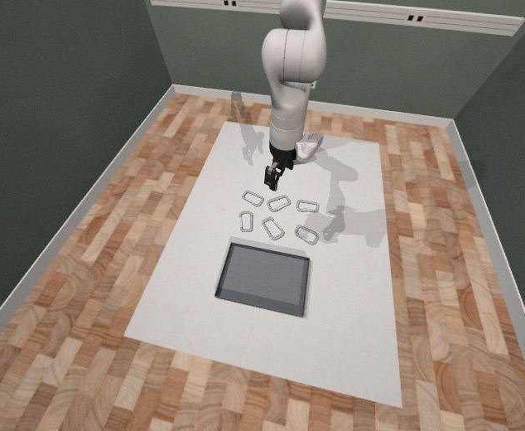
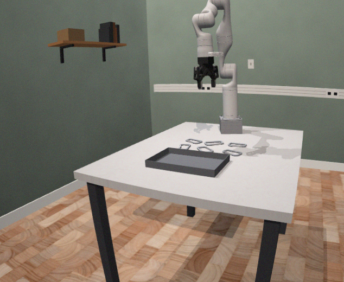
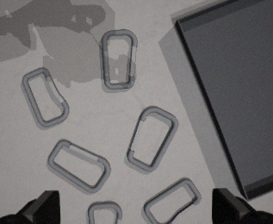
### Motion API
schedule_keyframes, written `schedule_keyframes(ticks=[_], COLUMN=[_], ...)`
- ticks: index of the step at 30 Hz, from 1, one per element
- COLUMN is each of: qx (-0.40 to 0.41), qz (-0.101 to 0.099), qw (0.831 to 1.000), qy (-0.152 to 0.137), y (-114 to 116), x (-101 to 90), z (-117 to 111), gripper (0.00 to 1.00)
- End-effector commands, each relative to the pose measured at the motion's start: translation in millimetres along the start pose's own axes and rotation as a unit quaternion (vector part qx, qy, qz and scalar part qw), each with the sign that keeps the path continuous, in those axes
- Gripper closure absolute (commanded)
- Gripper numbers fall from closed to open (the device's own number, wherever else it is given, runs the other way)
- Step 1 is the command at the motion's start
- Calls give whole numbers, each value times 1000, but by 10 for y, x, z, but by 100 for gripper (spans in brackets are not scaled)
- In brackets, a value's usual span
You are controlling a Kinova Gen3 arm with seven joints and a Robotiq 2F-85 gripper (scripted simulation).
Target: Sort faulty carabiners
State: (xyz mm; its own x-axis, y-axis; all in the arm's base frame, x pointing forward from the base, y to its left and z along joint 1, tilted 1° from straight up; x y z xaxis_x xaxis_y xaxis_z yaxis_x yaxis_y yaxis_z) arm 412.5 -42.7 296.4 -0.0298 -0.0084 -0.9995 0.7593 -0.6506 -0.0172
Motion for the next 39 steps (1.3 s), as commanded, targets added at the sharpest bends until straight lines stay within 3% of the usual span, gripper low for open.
schedule_keyframes(ticks=[1,2,3,7,19,20,24,36,37,39], qx=[-4,-4,139,174,174,306,339,339,464,471], qz=[2,2,4,5,5,6,8,8,13,14], qw=[1000,1000,990,985,985,952,941,941,885,882], qy=[-1,-1,4,5,5,9,10,10,13,13], y=[15,15,-5,-7,-7,-15,-18,-18,-33,-34], x=[-26,-26,-6,-6,-6,3,3,3,12,12], z=[20,20,4,5,5,12,12,12,14,13], gripper=[0,0,0,0,0,0,0,0,0,0])
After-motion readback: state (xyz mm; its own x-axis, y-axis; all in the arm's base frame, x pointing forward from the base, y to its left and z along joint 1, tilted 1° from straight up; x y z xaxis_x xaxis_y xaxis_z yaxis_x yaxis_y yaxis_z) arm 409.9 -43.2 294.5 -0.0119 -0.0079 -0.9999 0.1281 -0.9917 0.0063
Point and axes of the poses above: the point where the finger pads meet when closed, its own x axis out along the fingers, its own y axis across the jaws, z = x × y, the point moved 8 cm from there along -x, back along the fingers, and after that the axes turned 12 degrees about x, right-handed, at the moved point
